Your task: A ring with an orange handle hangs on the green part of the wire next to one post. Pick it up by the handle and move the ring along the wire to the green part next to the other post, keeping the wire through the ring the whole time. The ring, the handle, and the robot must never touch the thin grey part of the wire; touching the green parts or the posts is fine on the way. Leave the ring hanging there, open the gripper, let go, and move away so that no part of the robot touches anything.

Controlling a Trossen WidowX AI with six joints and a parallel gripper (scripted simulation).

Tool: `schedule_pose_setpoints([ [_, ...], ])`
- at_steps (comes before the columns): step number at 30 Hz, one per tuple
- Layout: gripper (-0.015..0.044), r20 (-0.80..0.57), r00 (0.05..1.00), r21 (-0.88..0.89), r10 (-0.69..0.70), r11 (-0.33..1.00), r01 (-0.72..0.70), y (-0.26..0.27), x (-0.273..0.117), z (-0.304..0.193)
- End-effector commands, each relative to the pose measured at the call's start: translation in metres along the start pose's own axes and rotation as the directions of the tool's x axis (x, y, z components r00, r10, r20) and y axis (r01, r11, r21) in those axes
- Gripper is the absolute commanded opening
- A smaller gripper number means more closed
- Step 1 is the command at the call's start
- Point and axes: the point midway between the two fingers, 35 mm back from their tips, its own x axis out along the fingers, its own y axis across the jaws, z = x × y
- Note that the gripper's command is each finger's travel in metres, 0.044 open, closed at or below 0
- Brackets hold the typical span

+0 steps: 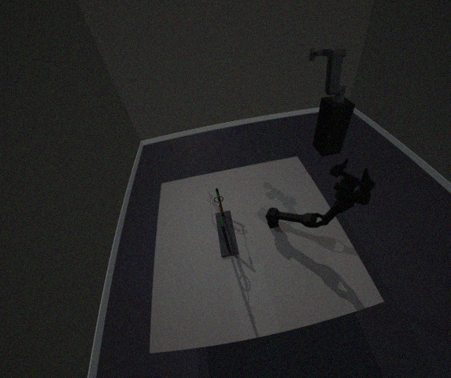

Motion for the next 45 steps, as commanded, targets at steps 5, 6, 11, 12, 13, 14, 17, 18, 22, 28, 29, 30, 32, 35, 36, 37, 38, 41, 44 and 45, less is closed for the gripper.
schedule_pose_setpoints([
  [5,0.0269,0.076,0.995,0.068,0.061,0.995,-0.067,0.041,0.022,0.03],
  [6,0.0242,0.098,0.992,0.087,0.079,0.992,-0.088,0.053,0.027,0.039],
  [11,0.016,0.193,0.968,0.172,0.161,0.966,-0.195,0.112,0.045,0.077],
  [12,0.016,0.213,0.961,0.19,0.179,0.957,-0.22,0.125,0.047,0.085],
  [13,0.016,0.232,0.953,0.207,0.197,0.947,-0.246,0.138,0.049,0.093],
  [14,0.016,0.252,0.944,0.224,0.214,0.936,-0.272,0.151,0.05,0.101],
  [17,0.016,0.308,0.913,0.273,0.266,0.895,-0.353,0.191,0.051,0.124],
  [18,0.016,0.327,0.902,0.288,0.283,0.879,-0.38,0.205,0.051,0.132],
  [22,0.016,0.397,0.849,0.345,0.348,0.801,-0.49,0.258,0.043,0.159],
  [28,0.016,0.495,0.75,0.41,0.438,0.644,-0.646,0.335,0.017,0.197],
  [29,0.016,0.511,0.732,0.418,0.451,0.613,-0.67,0.348,0.011,0.202],
  [30,0.016,0.526,0.712,0.427,0.464,0.581,-0.693,0.36,0.004,0.208],
  [32,0.016,0.555,0.673,0.441,0.489,0.513,-0.736,0.383,-0.01,0.218],
  [35,0.016,0.596,0.611,0.461,0.521,0.402,-0.791,0.417,-0.034,0.232],
  [36,0.016,0.608,0.59,0.466,0.531,0.363,-0.807,0.428,-0.043,0.236],
  [37,0.016,0.621,0.569,0.471,0.54,0.323,-0.821,0.438,-0.052,0.24],
  [38,0.016,0.633,0.547,0.476,0.548,0.282,-0.833,0.448,-0.062,0.244],
  [41,0.016,0.667,0.481,0.487,0.569,0.155,-0.859,0.475,-0.092,0.254],
  [44,0.016,0.698,0.415,0.496,0.584,0.024,-0.868,0.5,-0.125,0.262],
  [45,0.016,0.708,0.392,0.498,0.587,-0.021,-0.867,0.507,-0.137,0.265],
])
